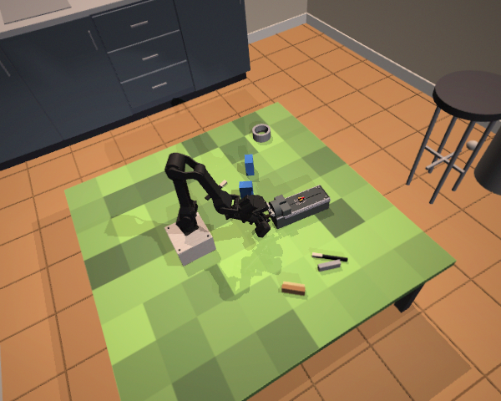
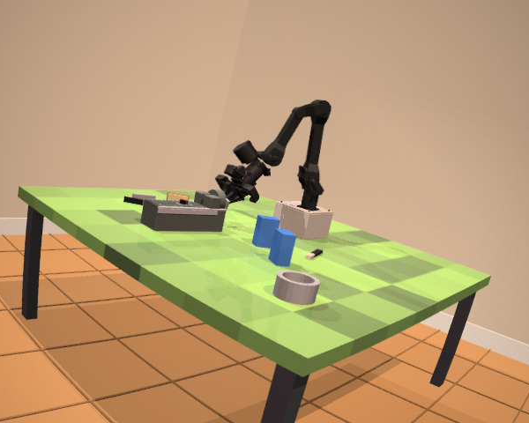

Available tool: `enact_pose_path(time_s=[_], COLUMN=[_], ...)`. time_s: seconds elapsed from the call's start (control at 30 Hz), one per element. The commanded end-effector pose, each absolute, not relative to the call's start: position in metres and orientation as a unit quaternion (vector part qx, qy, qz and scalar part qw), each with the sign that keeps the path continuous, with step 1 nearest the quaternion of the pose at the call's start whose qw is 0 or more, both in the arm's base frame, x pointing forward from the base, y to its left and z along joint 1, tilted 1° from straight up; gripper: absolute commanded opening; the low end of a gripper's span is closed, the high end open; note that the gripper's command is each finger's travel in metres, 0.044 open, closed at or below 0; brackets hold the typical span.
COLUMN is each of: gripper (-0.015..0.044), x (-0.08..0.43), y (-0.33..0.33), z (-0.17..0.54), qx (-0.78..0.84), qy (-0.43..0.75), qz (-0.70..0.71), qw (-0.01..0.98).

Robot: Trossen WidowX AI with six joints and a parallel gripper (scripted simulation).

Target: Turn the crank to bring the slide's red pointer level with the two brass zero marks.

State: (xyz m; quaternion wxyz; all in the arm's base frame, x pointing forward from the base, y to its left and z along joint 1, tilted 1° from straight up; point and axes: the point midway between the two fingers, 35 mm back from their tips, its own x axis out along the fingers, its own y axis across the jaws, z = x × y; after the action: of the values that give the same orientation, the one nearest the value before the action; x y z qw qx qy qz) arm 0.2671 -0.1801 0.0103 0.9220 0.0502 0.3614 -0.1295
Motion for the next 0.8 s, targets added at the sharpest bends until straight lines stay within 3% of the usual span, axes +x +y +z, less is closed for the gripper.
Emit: enact_pose_path(time_s=[0.0,0.5,0.77], gripper=[0.0053,0.0440,0.0440], x=[0.267,0.267,0.268], y=[-0.180,-0.180,-0.181], z=[0.010,0.010,0.032], qx=[0.050,0.050,0.050], qy=[0.361,0.361,0.361], qz=[-0.129,-0.129,-0.129], qw=[0.922,0.922,0.922])
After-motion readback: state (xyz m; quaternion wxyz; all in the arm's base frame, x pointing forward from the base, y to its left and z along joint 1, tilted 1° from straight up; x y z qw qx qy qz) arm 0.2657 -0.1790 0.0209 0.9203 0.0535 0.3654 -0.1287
